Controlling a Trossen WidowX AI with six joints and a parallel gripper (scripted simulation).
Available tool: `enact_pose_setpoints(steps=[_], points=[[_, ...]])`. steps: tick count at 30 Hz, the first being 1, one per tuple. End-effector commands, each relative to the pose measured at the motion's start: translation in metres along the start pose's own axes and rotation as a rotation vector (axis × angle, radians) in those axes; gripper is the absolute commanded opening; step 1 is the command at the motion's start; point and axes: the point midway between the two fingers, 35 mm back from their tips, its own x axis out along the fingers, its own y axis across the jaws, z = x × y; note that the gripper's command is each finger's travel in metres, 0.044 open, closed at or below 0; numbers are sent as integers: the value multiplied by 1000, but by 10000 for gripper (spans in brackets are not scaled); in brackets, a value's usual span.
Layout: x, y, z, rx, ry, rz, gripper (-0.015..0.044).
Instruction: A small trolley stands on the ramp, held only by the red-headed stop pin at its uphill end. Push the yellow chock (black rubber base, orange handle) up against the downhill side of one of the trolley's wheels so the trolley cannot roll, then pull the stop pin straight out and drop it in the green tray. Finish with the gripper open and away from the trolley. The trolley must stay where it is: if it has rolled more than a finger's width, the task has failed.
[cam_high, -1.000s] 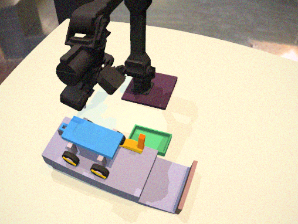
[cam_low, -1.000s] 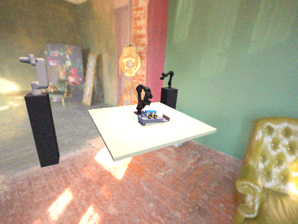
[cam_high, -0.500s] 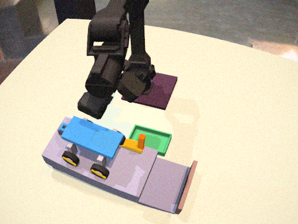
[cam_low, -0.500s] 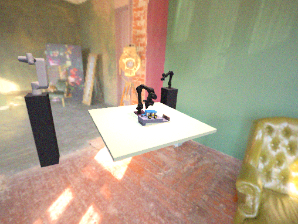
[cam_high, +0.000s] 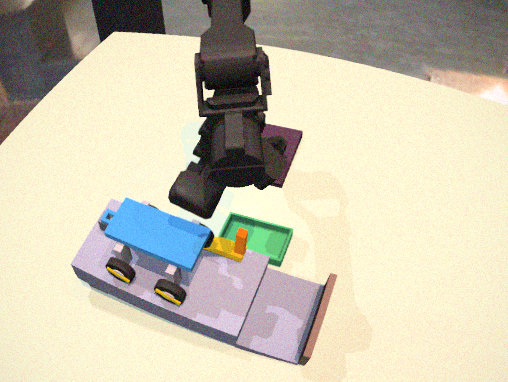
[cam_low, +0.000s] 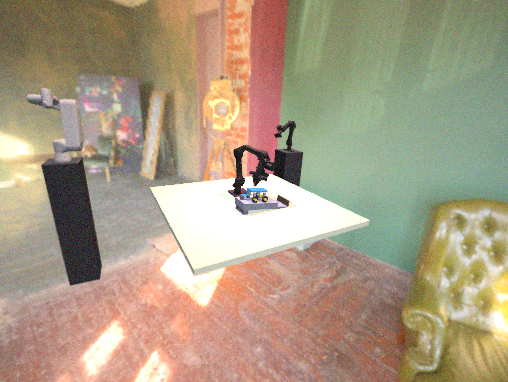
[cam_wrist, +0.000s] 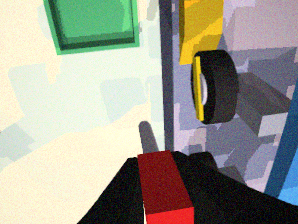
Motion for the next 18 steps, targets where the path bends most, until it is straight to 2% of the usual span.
enact_pose_setpoints(steps=[1,13,18], points=[[-3,1,16,3,-6,0,0],[-10,4,62,3,-9,1,0],[-11,4,65,3,-10,1,0]])
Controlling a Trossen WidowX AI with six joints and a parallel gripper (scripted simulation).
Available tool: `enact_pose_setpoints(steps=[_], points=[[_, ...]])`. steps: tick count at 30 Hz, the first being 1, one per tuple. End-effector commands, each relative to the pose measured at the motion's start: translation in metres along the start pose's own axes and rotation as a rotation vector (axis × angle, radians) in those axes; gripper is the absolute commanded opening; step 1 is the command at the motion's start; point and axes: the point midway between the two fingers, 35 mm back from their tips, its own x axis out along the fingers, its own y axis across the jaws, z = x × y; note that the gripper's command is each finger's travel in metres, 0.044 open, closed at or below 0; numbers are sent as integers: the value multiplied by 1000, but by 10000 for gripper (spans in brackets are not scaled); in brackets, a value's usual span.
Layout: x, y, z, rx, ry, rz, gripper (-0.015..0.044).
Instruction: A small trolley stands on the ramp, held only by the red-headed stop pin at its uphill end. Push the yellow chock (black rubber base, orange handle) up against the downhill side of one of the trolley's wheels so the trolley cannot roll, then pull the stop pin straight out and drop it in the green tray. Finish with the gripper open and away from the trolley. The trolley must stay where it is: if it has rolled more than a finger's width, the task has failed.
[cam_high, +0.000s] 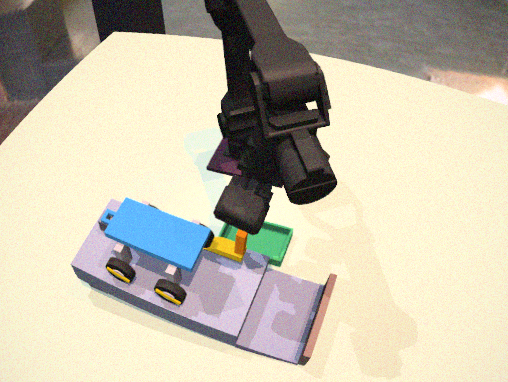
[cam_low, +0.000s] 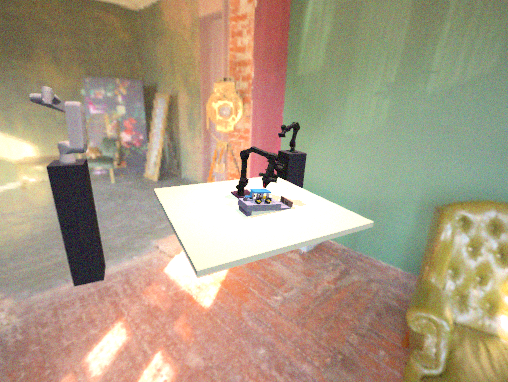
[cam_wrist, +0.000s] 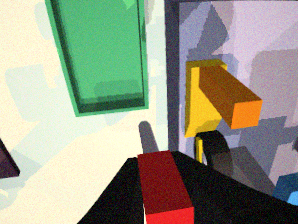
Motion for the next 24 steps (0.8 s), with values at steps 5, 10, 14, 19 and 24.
enact_pose_setpoints(steps=[5,10,14,19,24], points=[[-2,1,3,-94,-25,-7,0],[-2,1,2,-247,-53,-21,0],[-2,1,1,-366,-75,-33,0],[-1,1,0,-513,-101,-48,0],[-1,1,-1,-660,-125,-65,0]])
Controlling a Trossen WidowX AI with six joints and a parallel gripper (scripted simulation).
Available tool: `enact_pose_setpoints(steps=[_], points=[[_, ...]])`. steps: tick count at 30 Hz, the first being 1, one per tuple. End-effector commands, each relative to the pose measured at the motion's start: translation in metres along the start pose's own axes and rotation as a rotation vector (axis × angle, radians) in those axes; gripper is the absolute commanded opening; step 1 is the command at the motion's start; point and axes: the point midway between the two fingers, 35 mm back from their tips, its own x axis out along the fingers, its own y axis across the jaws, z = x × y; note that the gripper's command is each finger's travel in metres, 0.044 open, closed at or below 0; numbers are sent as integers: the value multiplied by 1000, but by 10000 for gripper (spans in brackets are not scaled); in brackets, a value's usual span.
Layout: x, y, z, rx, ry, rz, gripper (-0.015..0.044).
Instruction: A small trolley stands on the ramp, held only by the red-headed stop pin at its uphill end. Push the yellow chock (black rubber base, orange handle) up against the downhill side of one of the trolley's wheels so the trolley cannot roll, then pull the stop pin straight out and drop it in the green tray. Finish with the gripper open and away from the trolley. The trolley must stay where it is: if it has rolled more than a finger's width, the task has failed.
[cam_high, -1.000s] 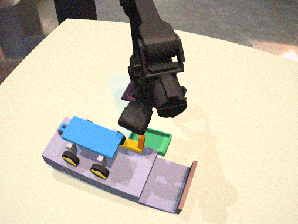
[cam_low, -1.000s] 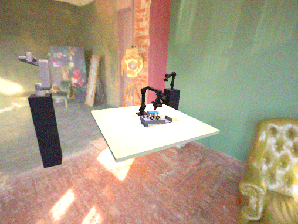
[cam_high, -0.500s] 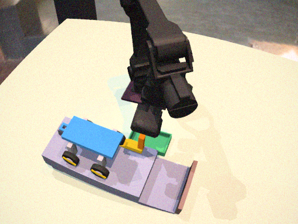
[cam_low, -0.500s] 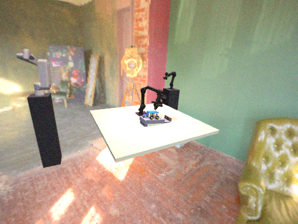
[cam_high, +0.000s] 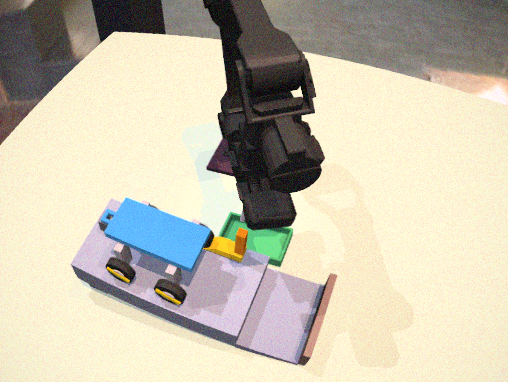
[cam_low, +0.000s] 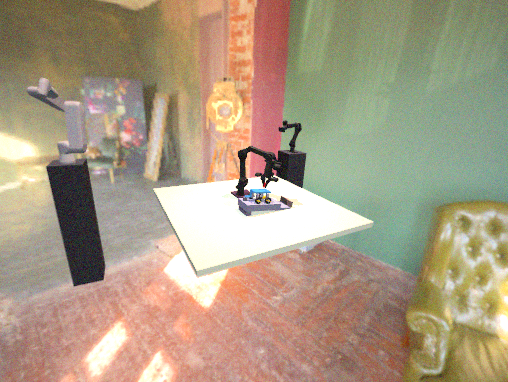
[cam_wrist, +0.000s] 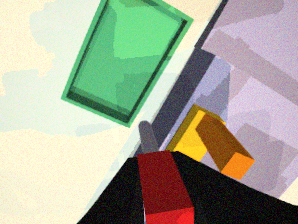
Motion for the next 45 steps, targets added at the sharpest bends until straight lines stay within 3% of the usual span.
enact_pose_setpoints(steps=[1,29,45], points=[[0,1,0,-132,-26,-19,0],[-1,2,-5,-952,-111,-163,0],[13,15,6,-987,-115,-168,0]])
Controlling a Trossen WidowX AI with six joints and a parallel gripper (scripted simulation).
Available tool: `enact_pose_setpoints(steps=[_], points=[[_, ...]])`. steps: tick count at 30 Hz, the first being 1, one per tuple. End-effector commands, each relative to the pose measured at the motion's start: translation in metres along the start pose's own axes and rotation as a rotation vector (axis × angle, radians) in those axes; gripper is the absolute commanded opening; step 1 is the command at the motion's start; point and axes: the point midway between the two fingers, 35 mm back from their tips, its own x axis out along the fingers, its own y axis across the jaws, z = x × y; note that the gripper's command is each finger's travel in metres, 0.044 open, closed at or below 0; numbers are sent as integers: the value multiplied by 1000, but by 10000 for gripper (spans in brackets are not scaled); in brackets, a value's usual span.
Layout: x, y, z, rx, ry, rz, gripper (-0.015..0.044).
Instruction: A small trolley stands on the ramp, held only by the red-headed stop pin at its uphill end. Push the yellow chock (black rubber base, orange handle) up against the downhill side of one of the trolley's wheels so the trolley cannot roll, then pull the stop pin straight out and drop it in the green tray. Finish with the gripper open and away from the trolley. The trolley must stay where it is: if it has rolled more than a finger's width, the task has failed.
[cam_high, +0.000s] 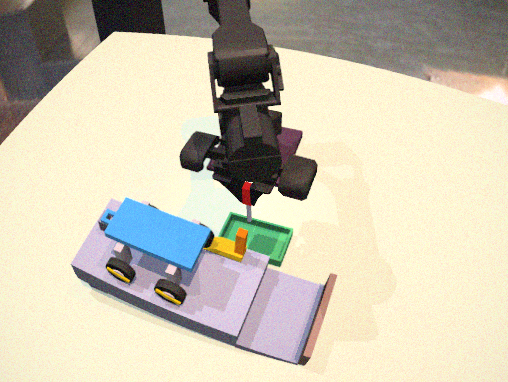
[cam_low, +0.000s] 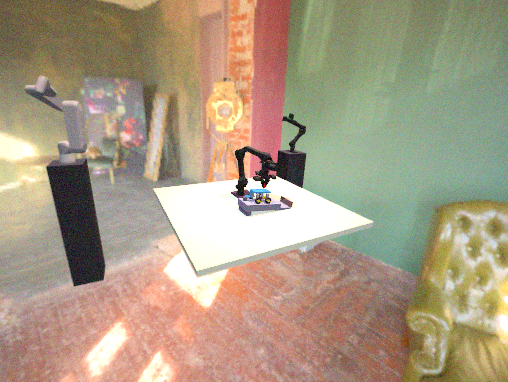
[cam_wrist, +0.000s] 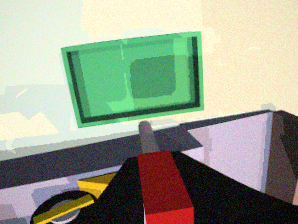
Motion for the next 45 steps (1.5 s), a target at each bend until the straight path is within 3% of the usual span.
enact_pose_setpoints(steps=[1,8,19,36,43,45], points=[[8,-1,11,-14,-2,-8,0],[13,-1,16,-17,-3,-12,0],[38,-8,16,-15,-4,-170,0],[75,-30,17,-16,-4,-183,0],[76,-26,17,-16,-4,-183,184],[76,-24,17,-16,-4,-183,190]])
